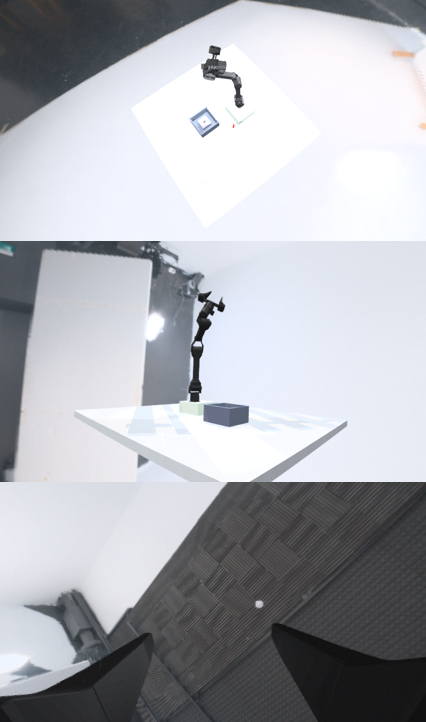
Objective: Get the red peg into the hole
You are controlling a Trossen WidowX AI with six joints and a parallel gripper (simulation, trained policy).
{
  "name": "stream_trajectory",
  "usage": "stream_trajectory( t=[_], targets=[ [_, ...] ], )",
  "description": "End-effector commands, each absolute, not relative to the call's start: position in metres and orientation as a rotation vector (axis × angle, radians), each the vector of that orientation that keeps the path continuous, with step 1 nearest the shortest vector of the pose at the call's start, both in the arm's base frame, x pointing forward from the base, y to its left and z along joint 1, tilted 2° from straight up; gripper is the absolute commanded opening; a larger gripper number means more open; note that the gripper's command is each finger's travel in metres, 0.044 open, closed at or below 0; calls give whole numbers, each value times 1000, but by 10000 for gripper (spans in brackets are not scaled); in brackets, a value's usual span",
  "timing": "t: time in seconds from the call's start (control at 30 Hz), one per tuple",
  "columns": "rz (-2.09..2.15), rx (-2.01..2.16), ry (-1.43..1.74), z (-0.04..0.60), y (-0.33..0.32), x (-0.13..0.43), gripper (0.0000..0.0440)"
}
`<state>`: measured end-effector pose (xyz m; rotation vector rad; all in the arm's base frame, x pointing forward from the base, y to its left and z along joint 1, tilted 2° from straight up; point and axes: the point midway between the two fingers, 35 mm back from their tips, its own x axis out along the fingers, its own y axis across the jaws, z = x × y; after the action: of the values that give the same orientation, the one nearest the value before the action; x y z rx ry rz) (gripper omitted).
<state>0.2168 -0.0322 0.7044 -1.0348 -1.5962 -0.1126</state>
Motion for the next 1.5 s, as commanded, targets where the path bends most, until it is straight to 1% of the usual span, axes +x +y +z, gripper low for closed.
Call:
stream_trajectory(
  t=[0.0,0.07,0.4,0.73,1.1,1.47],
  targets=[
    [-116,-1015,-1571,704,-37,223,416],
    [-111,-967,-1521,702,-44,236,440],
    [-74,-708,-1286,687,-74,296,440],
    [-52,-454,-1047,657,-96,353,440],
    [-51,-196,-763,605,-110,409,440],
    [-71,37,-460,534,-110,452,440]
  ],
)
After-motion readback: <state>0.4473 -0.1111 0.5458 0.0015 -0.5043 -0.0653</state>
